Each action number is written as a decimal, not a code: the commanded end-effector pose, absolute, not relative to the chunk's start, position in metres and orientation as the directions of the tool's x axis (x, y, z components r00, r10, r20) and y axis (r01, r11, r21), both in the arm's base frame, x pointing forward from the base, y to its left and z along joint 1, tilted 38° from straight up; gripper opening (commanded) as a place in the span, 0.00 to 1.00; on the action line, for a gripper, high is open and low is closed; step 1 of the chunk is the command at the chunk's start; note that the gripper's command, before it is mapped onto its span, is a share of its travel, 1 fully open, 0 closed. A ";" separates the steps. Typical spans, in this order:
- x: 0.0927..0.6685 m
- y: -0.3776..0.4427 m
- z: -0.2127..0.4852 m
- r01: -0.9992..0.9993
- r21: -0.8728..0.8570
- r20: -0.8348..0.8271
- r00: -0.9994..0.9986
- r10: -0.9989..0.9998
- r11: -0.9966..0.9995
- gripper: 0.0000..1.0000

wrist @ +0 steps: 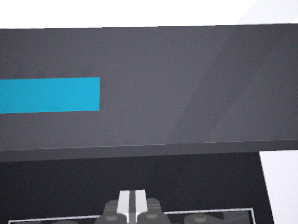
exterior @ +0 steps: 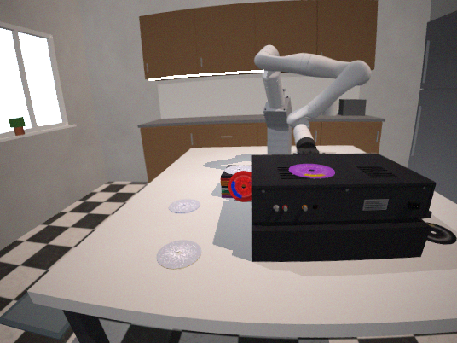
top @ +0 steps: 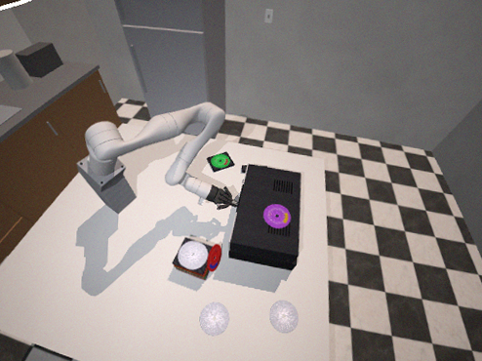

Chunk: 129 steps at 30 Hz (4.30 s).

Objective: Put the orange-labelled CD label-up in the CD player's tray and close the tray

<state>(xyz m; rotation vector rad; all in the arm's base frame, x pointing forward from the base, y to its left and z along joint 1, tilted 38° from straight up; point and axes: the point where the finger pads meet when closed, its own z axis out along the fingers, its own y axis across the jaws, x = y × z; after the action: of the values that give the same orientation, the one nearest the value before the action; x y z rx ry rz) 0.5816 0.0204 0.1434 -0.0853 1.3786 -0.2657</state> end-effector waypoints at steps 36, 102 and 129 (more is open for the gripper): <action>0.554 0.022 0.132 0.136 -0.214 -0.957 0.170 -0.236 0.967 0.10; 0.501 0.046 0.206 0.136 -0.214 -0.957 0.170 -0.236 0.967 0.10; 0.501 0.046 0.206 0.136 -0.214 -0.957 0.170 -0.236 0.967 0.10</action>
<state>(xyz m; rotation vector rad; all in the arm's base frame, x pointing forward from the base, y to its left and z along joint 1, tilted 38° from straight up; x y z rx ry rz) 0.5011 0.0456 0.2056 -0.0852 1.3763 -0.2653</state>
